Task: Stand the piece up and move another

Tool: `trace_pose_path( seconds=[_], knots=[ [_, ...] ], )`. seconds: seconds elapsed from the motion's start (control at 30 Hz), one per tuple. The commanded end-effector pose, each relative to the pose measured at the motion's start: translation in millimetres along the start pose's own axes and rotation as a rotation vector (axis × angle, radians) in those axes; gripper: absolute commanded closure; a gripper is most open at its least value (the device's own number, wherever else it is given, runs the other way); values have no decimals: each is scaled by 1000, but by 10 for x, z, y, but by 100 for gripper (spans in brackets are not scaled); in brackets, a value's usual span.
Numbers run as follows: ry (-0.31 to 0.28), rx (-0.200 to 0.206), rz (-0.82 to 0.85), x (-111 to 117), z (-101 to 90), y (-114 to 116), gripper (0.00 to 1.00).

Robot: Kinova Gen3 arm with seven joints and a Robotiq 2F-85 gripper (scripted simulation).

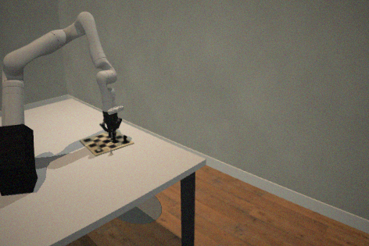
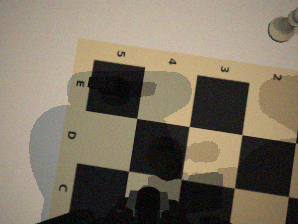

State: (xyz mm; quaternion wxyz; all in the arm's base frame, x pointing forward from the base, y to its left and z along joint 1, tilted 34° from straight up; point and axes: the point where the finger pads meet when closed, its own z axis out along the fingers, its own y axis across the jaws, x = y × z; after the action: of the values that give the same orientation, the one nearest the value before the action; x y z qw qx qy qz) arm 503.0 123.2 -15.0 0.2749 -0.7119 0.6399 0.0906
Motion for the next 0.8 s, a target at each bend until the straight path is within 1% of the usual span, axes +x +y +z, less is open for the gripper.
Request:
trace_pose_path(
  seconds=[0.0, 0.23, 0.33, 0.43, 0.53, 0.6, 0.77],
  knots=[
    [0, 1, 0, 2, -4, -5, 100],
    [0, 1, 0, 2, -9, -5, 100],
    [0, 1, 0, 2, -59, -5, 100],
    [0, 1, 0, 2, -183, -5, 100],
    [0, 1, 0, 2, -369, -5, 100],
    [0, 1, 0, 2, -369, -5, 100],
    [0, 1, 0, 1, -717, -5, 100]
  ],
)
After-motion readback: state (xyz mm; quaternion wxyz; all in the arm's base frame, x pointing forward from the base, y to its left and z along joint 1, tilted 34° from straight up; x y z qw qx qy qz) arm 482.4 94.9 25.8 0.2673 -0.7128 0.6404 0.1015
